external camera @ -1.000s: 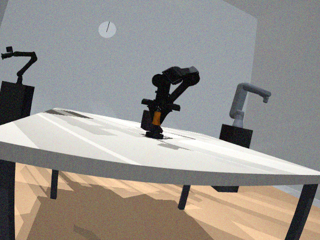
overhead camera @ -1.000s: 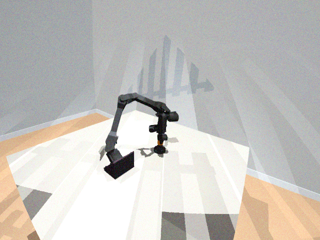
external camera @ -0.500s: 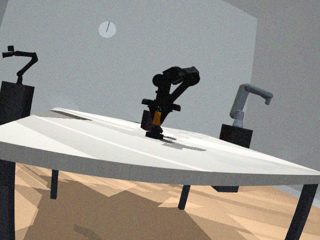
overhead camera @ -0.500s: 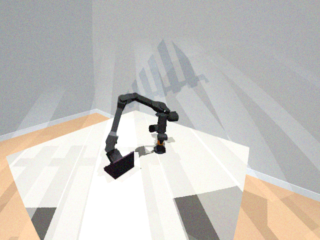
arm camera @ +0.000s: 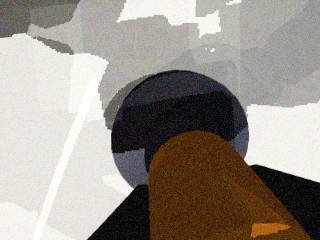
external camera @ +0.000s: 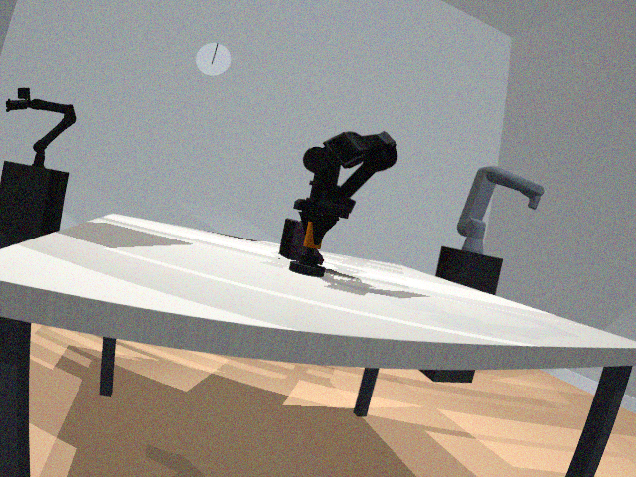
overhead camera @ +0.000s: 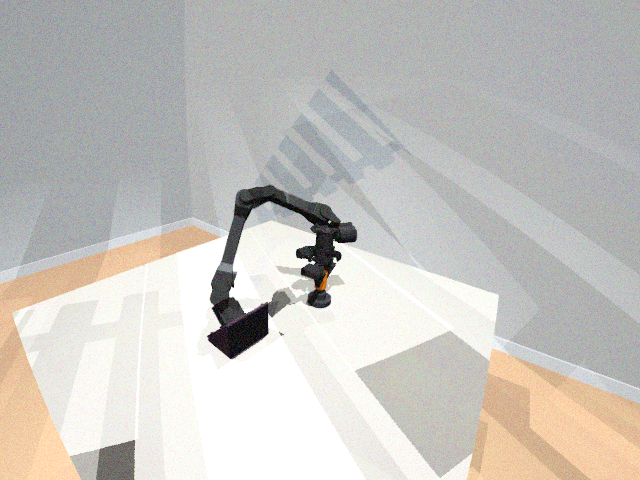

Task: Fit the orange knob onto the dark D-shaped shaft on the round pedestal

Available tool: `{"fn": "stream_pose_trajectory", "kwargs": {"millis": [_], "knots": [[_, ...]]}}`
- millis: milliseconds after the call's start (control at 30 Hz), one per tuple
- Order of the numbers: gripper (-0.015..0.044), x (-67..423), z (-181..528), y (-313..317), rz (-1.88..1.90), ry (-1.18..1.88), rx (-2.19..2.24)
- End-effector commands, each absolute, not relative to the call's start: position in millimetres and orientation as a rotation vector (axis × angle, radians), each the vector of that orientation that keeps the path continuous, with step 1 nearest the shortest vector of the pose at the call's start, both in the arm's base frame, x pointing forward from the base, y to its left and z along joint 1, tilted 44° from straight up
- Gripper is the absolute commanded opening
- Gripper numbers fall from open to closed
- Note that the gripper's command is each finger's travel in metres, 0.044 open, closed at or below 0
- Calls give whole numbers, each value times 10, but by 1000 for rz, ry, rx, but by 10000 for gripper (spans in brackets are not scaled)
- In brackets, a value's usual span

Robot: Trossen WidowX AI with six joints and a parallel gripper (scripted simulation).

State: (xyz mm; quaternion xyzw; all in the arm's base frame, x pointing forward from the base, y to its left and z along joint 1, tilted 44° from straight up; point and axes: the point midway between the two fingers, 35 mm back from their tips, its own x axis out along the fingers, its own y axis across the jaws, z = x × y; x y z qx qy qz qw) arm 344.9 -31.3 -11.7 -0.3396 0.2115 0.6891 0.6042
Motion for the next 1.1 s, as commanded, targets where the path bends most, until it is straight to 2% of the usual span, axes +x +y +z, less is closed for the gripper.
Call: {"fn": "stream_pose_trajectory", "kwargs": {"millis": [0,700,867,1067], "knots": [[0,3448,-129,-325,1500,663,-609],[0,3462,-103,-336,677,1483,513],[0,3444,-100,-320,504,1571,693],[0,3432,-108,-312,498,1574,699]]}}
